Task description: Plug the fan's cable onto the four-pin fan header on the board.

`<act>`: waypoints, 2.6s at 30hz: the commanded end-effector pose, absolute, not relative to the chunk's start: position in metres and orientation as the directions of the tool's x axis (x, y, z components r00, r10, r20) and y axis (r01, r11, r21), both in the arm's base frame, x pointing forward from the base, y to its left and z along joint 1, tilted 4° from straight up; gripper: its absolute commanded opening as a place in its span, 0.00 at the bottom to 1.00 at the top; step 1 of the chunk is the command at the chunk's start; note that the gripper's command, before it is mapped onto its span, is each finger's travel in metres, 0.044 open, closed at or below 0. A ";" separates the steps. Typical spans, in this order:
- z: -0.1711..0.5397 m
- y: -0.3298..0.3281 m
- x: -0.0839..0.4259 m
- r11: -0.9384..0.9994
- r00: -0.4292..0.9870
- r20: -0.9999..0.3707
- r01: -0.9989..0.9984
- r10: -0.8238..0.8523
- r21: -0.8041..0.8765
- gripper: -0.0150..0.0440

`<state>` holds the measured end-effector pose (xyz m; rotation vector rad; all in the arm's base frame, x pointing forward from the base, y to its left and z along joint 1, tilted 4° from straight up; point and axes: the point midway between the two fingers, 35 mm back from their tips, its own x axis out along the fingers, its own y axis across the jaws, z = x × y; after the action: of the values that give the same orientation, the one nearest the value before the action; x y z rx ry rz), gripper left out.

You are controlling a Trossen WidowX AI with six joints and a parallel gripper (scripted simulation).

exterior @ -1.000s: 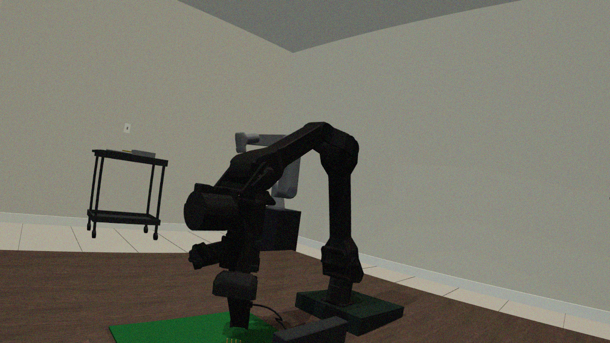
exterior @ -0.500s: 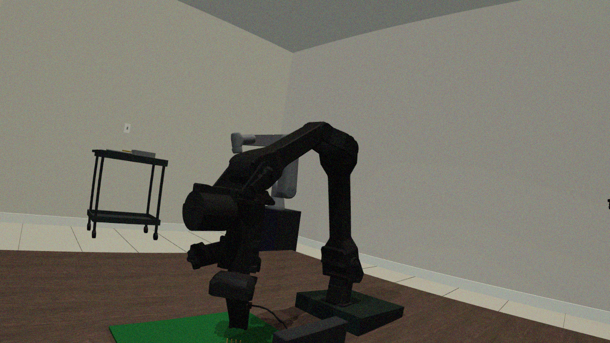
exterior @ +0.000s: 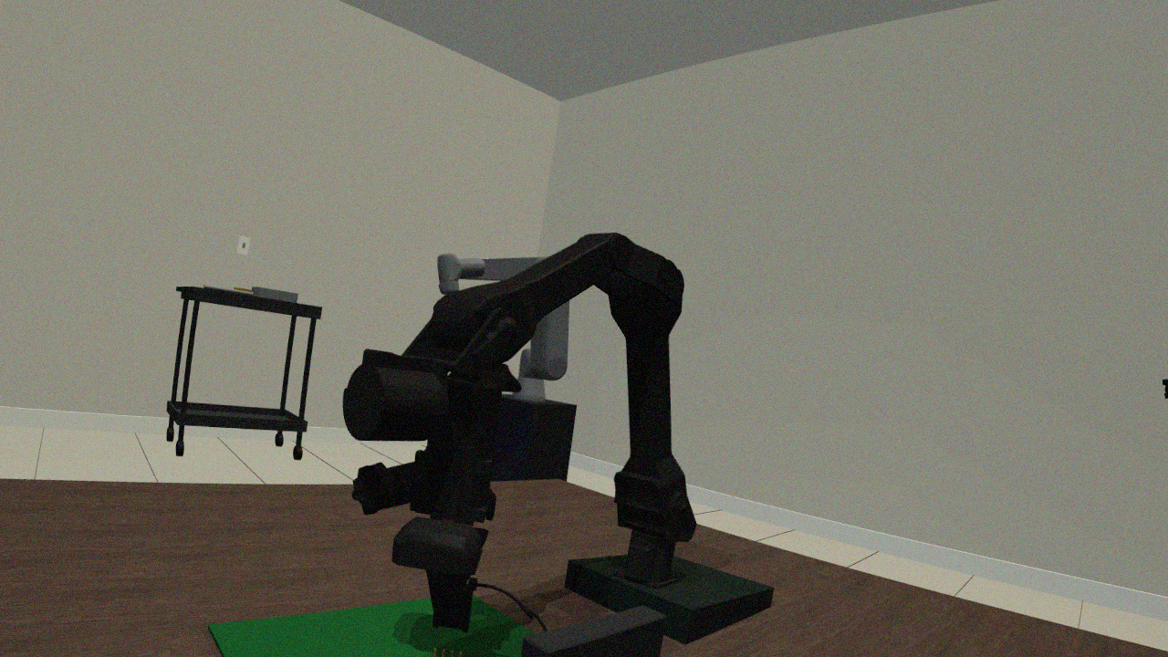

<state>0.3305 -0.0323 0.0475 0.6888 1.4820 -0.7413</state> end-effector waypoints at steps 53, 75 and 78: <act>0.023 -0.033 0.329 0.619 -0.042 -0.999 0.784 -0.012 -0.040 0.25; 0.019 -0.033 0.330 0.616 -0.042 -0.999 0.787 -0.012 -0.040 0.25; 0.019 -0.033 0.329 0.616 -0.042 -0.999 0.787 -0.012 -0.040 0.25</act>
<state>0.3300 -0.0336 0.0199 0.6825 1.4839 -0.7341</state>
